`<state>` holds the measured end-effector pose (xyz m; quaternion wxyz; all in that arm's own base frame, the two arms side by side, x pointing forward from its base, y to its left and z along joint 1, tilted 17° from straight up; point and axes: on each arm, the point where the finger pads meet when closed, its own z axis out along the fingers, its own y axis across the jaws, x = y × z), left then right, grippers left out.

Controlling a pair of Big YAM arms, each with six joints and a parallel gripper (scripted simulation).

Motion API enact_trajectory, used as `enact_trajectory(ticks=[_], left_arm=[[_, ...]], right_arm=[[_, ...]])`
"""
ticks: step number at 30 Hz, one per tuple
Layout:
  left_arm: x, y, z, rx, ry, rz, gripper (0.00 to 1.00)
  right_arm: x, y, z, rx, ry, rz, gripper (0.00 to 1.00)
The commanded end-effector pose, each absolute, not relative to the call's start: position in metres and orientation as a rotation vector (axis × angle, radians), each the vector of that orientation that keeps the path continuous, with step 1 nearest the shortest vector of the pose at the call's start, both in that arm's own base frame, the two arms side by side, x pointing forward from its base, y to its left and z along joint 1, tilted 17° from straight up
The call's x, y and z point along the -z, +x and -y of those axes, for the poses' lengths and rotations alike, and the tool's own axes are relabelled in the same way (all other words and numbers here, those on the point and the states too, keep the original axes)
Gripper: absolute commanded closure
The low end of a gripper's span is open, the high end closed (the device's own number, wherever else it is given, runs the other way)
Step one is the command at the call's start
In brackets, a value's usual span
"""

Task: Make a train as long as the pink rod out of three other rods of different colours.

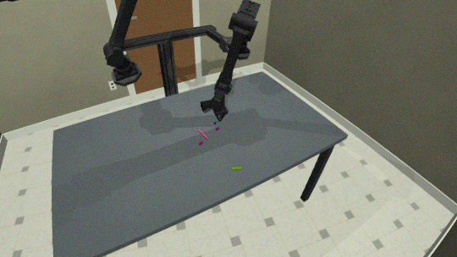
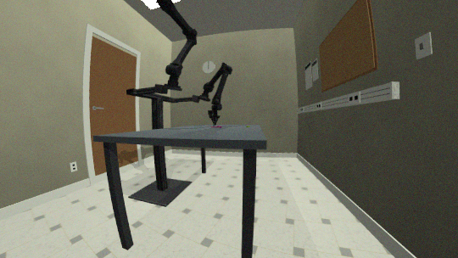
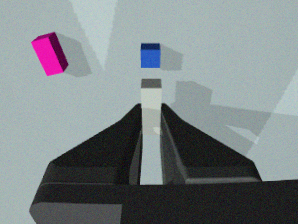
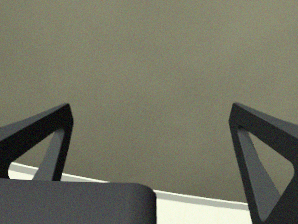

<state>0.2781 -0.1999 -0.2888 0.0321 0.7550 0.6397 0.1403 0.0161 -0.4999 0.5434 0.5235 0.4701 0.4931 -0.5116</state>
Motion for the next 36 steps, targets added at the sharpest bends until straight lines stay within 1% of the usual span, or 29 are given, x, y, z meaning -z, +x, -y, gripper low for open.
enact_trajectory(ticks=[1,36], left_arm=[[0.281,0.288,0.207,-0.426,2.294,-1.955,0.96],[0.301,0.286,0.201,-0.426,2.312,-1.959,0.96]], right_arm=[[-0.567,0.005,0.491,1.260,1.103,-1.115,0.00],[-0.567,0.005,0.491,1.260,1.103,-1.115,0.00]])
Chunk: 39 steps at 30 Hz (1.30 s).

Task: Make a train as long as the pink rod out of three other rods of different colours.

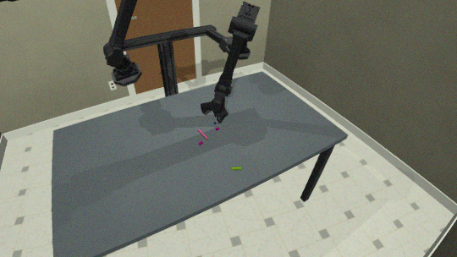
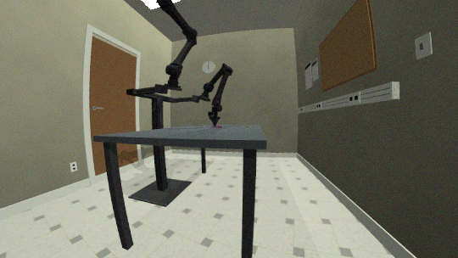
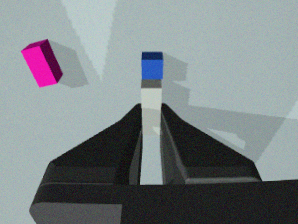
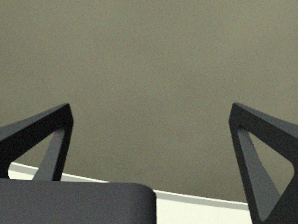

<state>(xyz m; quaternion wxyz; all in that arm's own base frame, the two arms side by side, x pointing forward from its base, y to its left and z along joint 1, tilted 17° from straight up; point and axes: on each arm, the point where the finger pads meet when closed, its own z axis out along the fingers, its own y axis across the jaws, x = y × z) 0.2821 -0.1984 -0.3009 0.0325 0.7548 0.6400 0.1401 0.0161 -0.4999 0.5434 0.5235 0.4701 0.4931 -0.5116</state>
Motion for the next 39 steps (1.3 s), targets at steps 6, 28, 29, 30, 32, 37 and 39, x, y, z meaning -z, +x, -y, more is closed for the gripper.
enact_trajectory(ticks=[6,28,29,30,32,37,39], left_arm=[[0.3008,0.2858,0.2008,-0.426,2.312,-1.959,0.96],[0.3008,0.2858,0.2008,-0.426,2.312,-1.959,0.96],[0.3008,0.2858,0.2008,-0.426,2.312,-1.959,0.96],[0.3009,0.2858,0.2008,-0.426,2.312,-1.959,0.96],[0.3009,0.2857,0.2011,-0.426,2.312,-1.959,0.96],[0.3012,0.2854,0.2026,-0.425,2.312,-1.957,0.96],[0.3016,0.2849,0.2045,-0.425,2.311,-1.955,0.96]], right_arm=[[-0.5667,0.0051,0.4911,1.260,1.103,-1.115,0.00],[-0.5667,0.0051,0.4911,1.260,1.103,-1.115,0.00],[-0.5667,0.0051,0.4911,1.260,1.103,-1.115,0.00],[-0.5667,0.0051,0.4911,1.260,1.103,-1.115,0.00],[-0.5667,0.0051,0.4911,1.260,1.103,-1.115,0.00],[-0.5667,0.0051,0.4911,1.260,1.103,-1.115,0.00],[-0.5667,0.0051,0.4911,1.260,1.103,-1.115,0.00]])
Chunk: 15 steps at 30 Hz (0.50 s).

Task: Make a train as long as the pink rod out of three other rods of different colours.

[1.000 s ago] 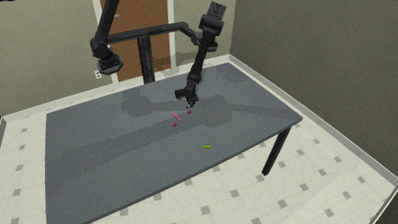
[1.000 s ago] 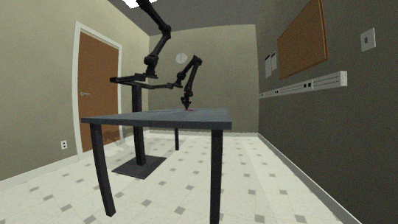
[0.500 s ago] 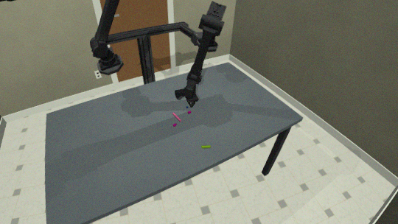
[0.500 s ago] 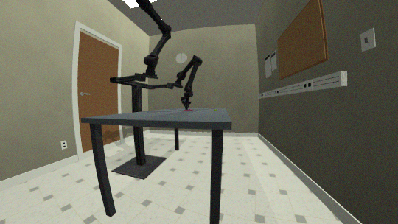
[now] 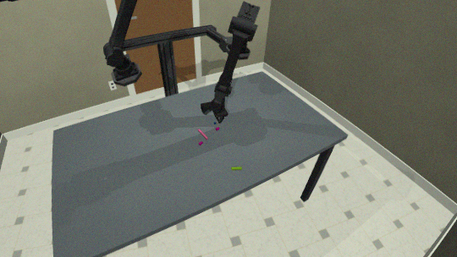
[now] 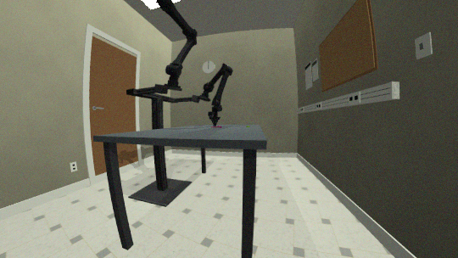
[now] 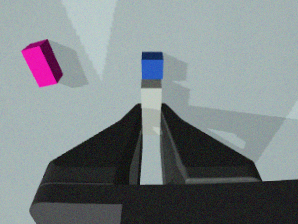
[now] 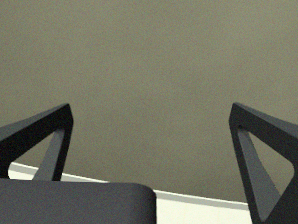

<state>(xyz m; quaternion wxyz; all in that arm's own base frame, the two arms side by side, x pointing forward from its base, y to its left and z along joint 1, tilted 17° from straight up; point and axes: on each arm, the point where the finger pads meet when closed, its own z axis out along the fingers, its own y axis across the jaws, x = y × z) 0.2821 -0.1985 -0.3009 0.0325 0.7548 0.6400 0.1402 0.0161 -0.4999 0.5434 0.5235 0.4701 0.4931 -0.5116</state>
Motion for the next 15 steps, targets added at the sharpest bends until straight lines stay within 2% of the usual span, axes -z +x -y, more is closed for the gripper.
enact_trajectory(ticks=[1,15], left_arm=[[0.3018,0.2845,0.2055,-0.425,2.312,-1.955,0.96],[0.3046,0.2773,0.2049,-0.424,2.334,-1.962,0.96]], right_arm=[[-0.5667,0.0051,0.4911,1.260,1.103,-1.115,0.00],[-0.5667,0.0051,0.4911,1.260,1.103,-1.115,0.00]])
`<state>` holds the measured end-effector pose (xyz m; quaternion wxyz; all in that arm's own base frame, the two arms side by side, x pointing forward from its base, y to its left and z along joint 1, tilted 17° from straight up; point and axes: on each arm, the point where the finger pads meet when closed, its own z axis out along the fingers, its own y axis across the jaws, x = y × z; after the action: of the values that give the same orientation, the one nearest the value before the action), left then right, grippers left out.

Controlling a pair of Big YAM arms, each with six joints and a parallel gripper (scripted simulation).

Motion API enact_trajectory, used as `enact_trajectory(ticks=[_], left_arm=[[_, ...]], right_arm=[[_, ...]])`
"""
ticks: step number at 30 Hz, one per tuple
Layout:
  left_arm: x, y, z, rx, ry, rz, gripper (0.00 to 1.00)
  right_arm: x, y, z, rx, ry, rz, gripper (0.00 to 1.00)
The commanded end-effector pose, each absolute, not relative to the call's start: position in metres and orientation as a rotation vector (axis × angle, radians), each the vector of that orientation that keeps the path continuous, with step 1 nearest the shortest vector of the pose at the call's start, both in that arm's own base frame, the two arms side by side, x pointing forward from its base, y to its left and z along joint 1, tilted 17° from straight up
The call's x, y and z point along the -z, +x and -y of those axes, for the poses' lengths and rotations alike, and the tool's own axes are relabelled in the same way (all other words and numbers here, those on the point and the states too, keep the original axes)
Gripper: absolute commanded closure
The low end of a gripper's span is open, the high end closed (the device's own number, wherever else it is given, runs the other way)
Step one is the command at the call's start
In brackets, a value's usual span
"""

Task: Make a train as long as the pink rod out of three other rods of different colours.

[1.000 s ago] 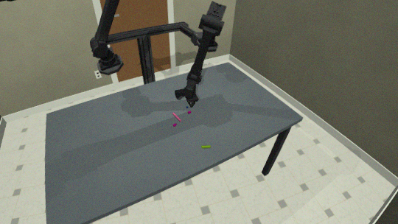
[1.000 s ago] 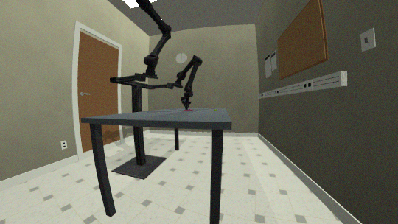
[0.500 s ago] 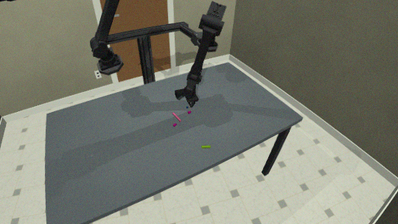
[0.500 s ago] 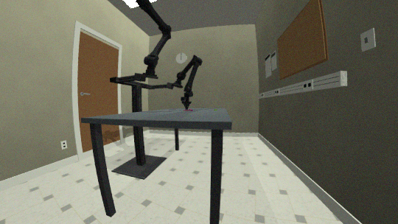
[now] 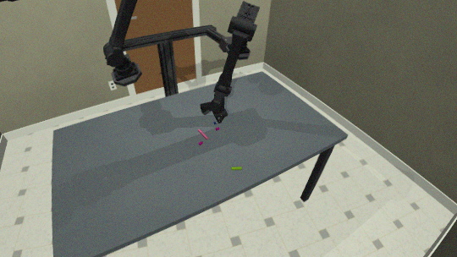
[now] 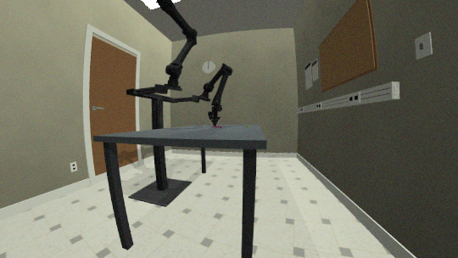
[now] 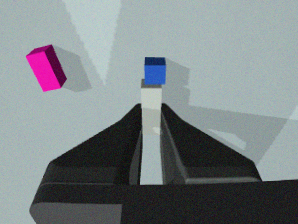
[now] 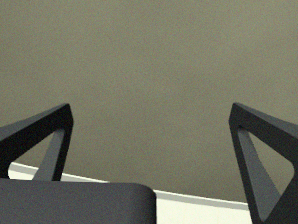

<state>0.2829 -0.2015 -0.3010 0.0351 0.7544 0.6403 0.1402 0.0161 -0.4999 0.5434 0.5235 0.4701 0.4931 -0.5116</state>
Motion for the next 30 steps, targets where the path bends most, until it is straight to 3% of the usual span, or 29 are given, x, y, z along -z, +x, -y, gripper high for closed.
enact_trajectory(ticks=[1,30], left_arm=[[0.3044,0.2769,0.2046,-0.424,2.335,-1.963,0.96],[0.3042,0.2727,0.2023,-0.424,2.333,-1.961,0.96]], right_arm=[[-0.5667,0.0051,0.4911,1.260,1.103,-1.115,0.00],[-0.5667,0.0051,0.4911,1.260,1.103,-1.115,0.00]])
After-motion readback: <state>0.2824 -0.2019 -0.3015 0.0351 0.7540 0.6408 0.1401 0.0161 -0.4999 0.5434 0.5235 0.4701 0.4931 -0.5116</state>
